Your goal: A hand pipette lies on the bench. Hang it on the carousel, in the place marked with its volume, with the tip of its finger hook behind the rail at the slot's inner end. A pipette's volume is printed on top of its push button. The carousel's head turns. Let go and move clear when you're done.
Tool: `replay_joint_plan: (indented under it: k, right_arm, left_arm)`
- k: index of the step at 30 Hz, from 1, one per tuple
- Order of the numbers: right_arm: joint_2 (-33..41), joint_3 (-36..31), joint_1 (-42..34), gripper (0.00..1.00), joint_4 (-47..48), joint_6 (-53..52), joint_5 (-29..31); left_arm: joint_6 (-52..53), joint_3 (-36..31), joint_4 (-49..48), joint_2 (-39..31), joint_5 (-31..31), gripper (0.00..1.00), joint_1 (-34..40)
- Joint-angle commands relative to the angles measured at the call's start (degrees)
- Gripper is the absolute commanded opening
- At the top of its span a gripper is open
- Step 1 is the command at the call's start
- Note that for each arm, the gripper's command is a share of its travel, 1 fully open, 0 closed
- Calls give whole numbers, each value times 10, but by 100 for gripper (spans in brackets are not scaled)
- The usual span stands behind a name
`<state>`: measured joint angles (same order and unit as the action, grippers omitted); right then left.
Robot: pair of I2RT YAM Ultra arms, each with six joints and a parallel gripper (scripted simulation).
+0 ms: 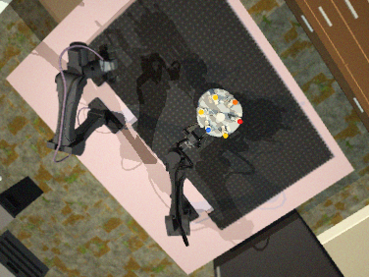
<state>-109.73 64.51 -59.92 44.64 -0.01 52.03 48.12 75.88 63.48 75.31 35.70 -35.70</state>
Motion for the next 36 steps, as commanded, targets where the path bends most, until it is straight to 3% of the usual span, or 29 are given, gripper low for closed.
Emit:
replay_joint_plan:
  k: [1, 33, 36]
  right_arm:
    - [18, 16, 1, 50, 4, 1, -7]
    - [18, 17, 1, 50, 4, 1, -3]
    - [35, -31, 17, 50, 16, 0, -56]
  left_arm:
    - [4, 9, -7, 1, 12, 100, -5]
    - [4, 9, -7, 1, 12, 100, -5]
    - [4, 9, -7, 1, 12, 100, -5]
